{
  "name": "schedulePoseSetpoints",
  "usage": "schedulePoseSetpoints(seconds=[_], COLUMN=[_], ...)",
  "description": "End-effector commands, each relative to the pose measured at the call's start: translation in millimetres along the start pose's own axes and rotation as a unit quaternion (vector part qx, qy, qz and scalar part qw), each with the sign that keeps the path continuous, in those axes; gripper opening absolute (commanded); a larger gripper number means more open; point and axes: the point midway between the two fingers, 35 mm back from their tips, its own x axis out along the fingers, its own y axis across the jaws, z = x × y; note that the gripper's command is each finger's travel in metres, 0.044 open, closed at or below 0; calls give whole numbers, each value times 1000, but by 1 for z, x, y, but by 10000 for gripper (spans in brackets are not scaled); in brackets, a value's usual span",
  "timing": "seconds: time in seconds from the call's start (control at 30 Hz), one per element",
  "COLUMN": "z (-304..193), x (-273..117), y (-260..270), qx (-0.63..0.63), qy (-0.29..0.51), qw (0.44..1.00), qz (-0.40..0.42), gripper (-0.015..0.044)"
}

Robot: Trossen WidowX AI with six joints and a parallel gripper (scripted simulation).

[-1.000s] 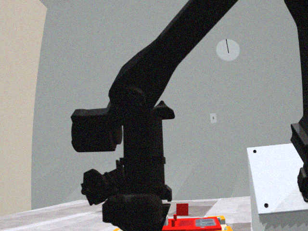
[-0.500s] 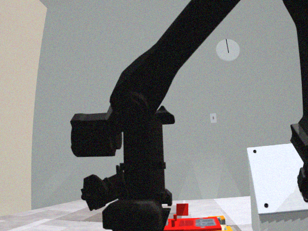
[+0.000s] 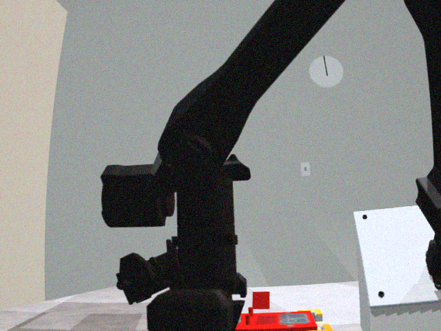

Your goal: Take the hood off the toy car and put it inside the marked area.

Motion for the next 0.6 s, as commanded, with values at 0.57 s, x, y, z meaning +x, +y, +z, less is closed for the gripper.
schedulePoseSetpoints(seconds=[0.57], z=[1], x=[-72], y=[-1], qx=[0], qy=[3], qw=[1000], qz=[0], gripper=[440])
